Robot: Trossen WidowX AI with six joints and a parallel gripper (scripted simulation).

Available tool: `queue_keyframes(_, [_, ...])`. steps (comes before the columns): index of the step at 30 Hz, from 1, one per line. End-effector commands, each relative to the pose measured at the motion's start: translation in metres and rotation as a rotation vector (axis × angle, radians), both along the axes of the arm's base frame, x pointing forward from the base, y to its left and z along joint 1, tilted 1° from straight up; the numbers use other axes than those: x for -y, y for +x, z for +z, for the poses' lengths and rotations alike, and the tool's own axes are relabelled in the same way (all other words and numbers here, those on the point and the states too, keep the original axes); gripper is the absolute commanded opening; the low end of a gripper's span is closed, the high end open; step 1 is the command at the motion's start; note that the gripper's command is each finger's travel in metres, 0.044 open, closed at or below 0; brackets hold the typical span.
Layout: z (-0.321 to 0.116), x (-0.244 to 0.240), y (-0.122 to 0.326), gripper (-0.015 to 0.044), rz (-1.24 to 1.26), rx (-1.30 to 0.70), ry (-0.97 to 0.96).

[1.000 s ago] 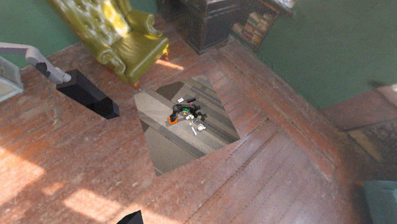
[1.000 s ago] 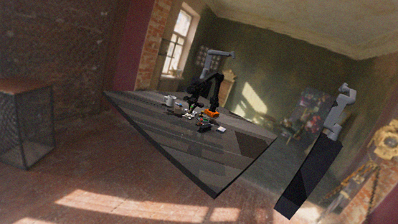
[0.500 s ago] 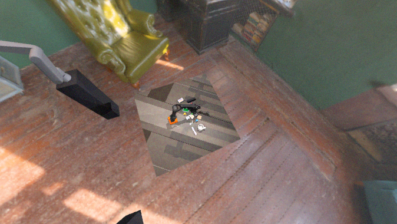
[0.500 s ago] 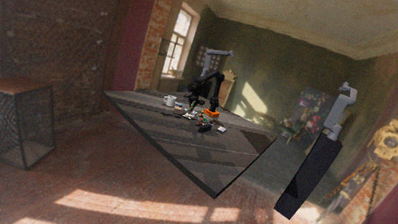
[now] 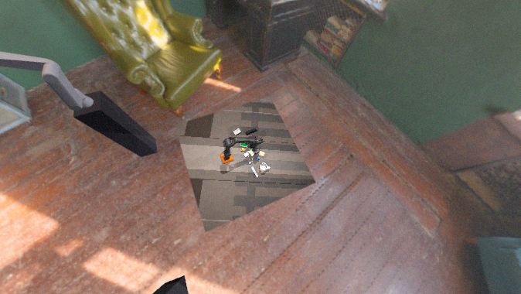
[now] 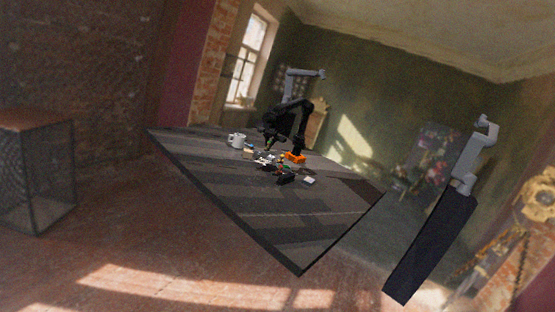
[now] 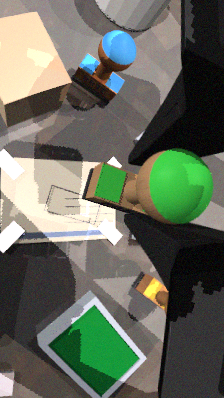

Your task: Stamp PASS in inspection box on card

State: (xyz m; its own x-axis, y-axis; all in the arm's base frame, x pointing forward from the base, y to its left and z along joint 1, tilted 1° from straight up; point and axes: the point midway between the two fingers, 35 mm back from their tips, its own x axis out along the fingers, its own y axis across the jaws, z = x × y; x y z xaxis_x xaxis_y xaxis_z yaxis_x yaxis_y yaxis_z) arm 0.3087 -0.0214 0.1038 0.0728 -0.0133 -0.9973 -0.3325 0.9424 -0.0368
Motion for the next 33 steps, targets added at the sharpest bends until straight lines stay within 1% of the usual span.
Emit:
queue_keyframes(1, [0.0,0.016,-0.018,0.0,-0.004,-0.01,0.003])
queue_keyframes(9, [-0.002,0.046,-0.057,0.0,-0.005,-0.014,0.0])
queue_keyframes(17, [-0.007,0.066,-0.096,0.0,-0.007,-0.017,-0.002])
queue_keyframes(23, [-0.009,0.067,-0.099,0.0,-0.007,-0.017,-0.003])
queue_keyframes(33, [-0.025,0.068,-0.097,0.0,-0.007,-0.017,-0.003])
